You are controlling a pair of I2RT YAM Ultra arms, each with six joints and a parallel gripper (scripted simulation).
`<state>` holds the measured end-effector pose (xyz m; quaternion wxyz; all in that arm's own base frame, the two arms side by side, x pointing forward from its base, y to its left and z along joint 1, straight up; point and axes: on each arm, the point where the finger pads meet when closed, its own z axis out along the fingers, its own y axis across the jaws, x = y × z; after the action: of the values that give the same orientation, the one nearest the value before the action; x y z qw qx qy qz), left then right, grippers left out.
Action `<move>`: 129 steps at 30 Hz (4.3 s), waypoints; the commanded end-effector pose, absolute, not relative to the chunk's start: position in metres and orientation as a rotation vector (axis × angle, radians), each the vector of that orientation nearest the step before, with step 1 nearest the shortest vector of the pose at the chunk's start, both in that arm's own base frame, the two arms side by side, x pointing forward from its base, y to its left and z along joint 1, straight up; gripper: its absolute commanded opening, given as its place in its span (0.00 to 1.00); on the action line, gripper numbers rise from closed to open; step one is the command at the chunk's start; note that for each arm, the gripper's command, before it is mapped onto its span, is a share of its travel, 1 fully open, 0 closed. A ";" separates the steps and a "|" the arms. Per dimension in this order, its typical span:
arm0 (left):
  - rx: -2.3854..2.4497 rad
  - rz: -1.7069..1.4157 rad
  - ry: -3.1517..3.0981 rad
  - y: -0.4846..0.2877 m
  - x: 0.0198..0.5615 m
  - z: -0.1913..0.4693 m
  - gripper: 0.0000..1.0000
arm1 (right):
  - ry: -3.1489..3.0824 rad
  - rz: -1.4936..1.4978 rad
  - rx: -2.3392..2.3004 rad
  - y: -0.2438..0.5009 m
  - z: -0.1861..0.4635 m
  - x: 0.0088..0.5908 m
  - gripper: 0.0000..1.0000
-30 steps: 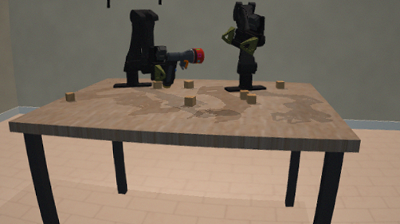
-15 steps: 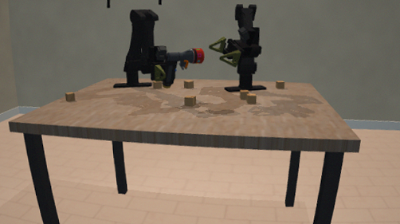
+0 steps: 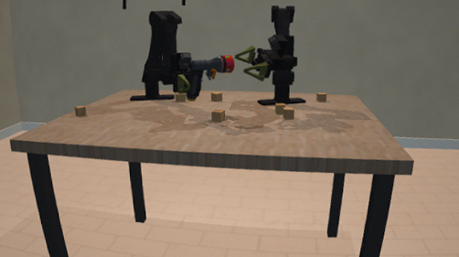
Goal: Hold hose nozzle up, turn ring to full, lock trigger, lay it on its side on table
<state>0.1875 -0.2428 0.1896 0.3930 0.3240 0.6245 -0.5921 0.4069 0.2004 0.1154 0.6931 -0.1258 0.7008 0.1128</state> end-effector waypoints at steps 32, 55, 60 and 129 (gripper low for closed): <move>0.836 -1.478 1.531 -0.297 0.198 0.202 0.87 | 1.423 0.298 -0.232 0.206 0.161 0.414 0.36; 0.826 -1.469 1.530 -0.309 0.203 0.205 0.00 | 1.420 0.292 -0.230 0.205 0.161 0.414 0.36; 0.826 -1.469 1.530 -0.309 0.203 0.205 0.00 | 1.420 0.292 -0.230 0.205 0.161 0.414 0.36; -0.455 -2.370 2.219 -0.294 0.197 0.212 0.92 | 1.420 0.303 -0.225 0.206 0.162 0.414 0.36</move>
<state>0.1966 -0.2929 0.1947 -0.0956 -0.1761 0.6789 -0.7063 0.4068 0.2008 0.1172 0.6950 -0.1238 0.6986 0.1164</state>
